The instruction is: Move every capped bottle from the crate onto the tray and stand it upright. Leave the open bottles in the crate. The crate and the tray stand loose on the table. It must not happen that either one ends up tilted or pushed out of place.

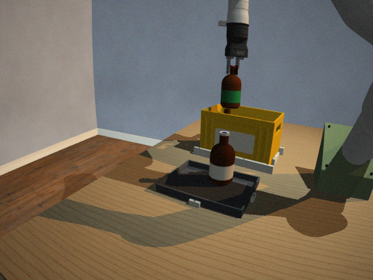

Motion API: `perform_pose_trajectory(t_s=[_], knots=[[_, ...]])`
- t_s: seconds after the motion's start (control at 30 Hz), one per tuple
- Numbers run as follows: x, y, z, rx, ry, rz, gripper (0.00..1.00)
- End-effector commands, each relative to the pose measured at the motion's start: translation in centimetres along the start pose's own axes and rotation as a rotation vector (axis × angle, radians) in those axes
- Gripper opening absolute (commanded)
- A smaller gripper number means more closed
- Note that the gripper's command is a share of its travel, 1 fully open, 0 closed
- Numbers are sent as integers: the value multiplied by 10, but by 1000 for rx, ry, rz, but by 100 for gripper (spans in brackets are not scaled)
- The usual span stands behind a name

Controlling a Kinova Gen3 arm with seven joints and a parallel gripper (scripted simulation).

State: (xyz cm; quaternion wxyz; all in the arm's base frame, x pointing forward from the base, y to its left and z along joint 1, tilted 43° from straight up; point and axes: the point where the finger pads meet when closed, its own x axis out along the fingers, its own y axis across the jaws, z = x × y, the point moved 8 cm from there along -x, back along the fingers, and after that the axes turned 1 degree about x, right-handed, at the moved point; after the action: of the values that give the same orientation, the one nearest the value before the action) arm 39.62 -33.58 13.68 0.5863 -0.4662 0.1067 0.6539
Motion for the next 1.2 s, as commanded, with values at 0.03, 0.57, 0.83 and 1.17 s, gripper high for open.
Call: perform_pose_trajectory(t_s=[0.03, 0.57, 0.83, 1.17], knots=[[-1, -6, 2, 0, 3, 0, 0], [0, -35, 13, 0, 2, 1, 0], [0, -45, 25, -3, 3, 2, 0], [1, -54, 35, -2, 0, 2, 0]])
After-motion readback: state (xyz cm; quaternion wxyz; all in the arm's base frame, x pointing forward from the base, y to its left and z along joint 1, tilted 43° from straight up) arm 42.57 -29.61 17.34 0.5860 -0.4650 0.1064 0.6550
